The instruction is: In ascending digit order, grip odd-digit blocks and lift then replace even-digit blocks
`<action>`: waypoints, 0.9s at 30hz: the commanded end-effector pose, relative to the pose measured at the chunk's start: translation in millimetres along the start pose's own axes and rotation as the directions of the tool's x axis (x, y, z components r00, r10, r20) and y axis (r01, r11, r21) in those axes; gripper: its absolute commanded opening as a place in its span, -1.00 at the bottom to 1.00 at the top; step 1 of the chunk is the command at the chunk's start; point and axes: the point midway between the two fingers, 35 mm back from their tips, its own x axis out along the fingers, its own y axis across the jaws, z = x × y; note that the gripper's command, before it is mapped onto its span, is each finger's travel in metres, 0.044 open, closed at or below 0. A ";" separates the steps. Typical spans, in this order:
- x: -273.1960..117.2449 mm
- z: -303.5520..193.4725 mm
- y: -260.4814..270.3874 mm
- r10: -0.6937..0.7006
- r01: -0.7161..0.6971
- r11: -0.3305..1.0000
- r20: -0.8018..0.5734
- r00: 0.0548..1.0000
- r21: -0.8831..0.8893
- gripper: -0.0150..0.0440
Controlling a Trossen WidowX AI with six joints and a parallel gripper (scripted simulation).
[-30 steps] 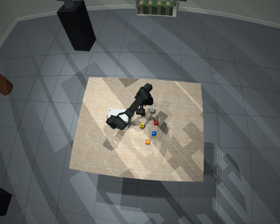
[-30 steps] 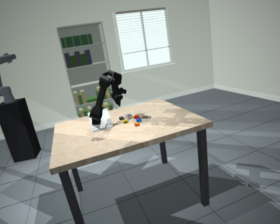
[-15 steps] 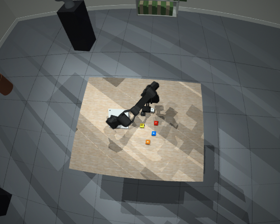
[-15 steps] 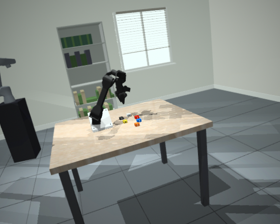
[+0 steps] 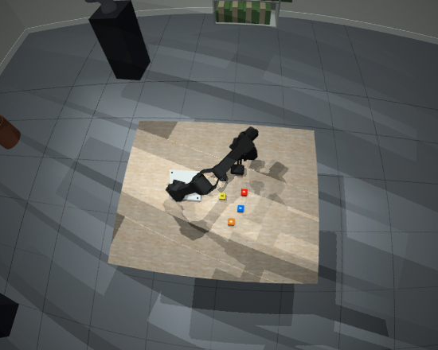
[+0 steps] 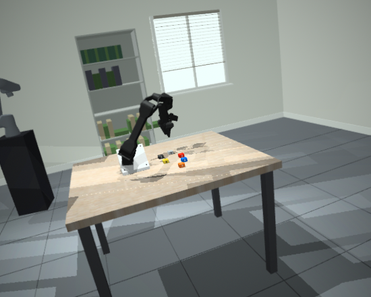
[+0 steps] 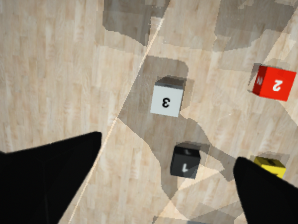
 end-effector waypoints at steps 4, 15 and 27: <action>0.3 0.5 -0.7 -0.005 0.005 1.000 0.002 1.000 -0.006 0.86; -0.2 46.7 -100.7 -0.011 0.011 1.000 0.003 1.000 -0.005 0.86; -0.2 46.7 -100.7 -0.011 0.011 1.000 0.003 1.000 -0.005 0.86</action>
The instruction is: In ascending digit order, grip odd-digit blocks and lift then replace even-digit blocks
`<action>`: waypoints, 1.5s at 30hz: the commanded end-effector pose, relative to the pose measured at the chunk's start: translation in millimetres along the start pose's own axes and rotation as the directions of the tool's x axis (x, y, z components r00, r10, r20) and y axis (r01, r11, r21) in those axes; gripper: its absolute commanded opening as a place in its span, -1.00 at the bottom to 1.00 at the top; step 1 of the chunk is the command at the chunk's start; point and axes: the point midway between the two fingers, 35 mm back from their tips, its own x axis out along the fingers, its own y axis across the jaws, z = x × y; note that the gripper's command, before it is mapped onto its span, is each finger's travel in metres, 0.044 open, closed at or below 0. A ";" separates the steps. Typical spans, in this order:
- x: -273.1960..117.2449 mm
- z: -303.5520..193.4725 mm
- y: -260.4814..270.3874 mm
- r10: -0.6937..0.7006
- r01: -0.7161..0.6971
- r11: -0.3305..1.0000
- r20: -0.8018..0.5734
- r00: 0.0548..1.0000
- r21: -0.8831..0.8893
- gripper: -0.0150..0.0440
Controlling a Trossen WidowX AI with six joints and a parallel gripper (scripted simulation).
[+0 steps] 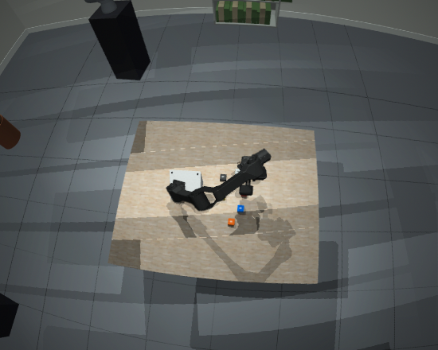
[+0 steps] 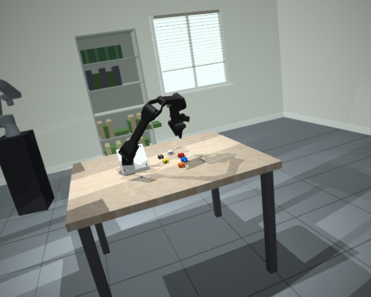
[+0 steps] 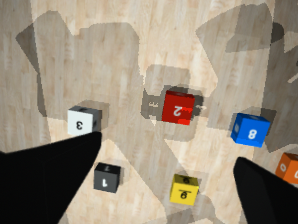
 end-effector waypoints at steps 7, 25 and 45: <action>1.0 0.0 -1.4 -0.003 0.003 1.000 -0.003 1.000 -0.004 0.86; 0.8 -13.5 -90.0 -0.007 0.007 1.000 -0.004 1.000 -0.005 0.86; 0.8 -14.2 -92.3 -0.007 0.007 1.000 -0.004 1.000 -0.005 0.86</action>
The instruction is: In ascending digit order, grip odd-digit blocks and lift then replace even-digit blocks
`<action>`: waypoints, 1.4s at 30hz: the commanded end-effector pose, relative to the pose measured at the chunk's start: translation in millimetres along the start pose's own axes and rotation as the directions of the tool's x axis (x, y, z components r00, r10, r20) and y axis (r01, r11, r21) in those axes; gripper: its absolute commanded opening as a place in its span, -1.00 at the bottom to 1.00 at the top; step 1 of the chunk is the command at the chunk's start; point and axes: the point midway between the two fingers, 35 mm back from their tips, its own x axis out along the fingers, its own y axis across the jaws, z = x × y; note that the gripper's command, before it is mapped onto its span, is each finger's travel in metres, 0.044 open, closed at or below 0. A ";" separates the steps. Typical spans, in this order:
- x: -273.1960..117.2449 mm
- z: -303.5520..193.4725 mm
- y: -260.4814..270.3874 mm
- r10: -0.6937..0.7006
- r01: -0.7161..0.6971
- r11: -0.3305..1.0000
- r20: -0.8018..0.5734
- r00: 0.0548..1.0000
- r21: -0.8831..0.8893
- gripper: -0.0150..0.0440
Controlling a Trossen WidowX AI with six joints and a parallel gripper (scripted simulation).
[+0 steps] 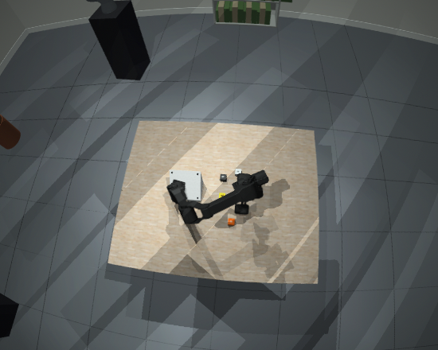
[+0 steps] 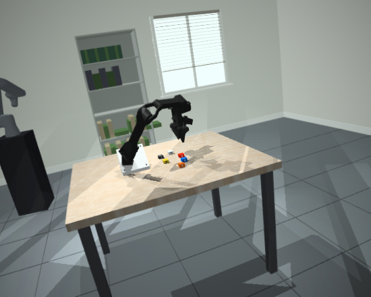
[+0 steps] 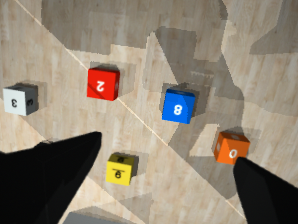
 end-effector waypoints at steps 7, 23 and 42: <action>-0.2 -36.5 -77.3 -0.005 0.005 1.000 -0.002 1.000 -0.006 0.86; 80.3 -38.0 -80.5 -0.009 0.009 1.000 -0.001 1.000 -0.005 0.86; 104.7 -37.5 -80.7 -0.009 0.009 1.000 -0.001 1.000 -0.005 0.86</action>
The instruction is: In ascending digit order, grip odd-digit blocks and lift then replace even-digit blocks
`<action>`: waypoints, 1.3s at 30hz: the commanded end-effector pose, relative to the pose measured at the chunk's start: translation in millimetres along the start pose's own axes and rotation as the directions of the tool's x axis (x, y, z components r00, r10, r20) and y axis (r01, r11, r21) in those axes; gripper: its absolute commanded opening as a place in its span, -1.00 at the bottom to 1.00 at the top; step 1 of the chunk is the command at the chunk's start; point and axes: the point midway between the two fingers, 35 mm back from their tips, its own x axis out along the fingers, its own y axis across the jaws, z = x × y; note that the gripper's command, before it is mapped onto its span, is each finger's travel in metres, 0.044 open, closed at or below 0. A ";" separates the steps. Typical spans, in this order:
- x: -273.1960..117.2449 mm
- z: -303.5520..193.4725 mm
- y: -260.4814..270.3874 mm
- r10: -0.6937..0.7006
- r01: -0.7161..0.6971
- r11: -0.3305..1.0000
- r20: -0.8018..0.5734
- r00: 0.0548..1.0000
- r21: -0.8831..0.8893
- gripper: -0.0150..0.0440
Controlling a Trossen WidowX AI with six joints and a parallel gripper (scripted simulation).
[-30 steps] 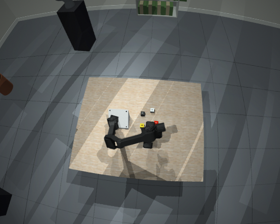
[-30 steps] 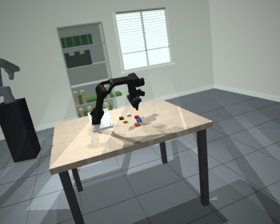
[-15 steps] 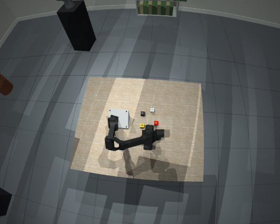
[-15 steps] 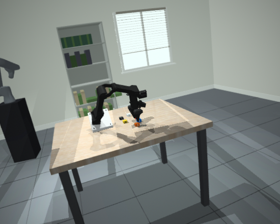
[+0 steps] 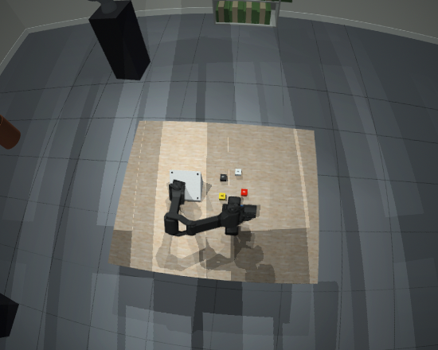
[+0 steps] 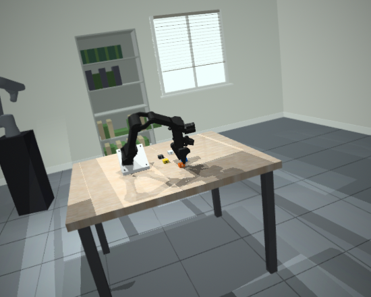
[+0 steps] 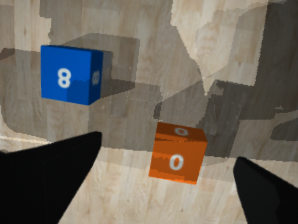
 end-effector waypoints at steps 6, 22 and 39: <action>14.3 -1.3 -0.5 -0.006 0.006 1.000 -0.003 1.000 -0.005 0.86; 16.5 -1.4 -0.6 -0.006 0.006 1.000 -0.003 1.000 -0.005 -0.08; 16.5 -1.4 -0.6 -0.006 0.006 1.000 -0.003 1.000 -0.005 -0.08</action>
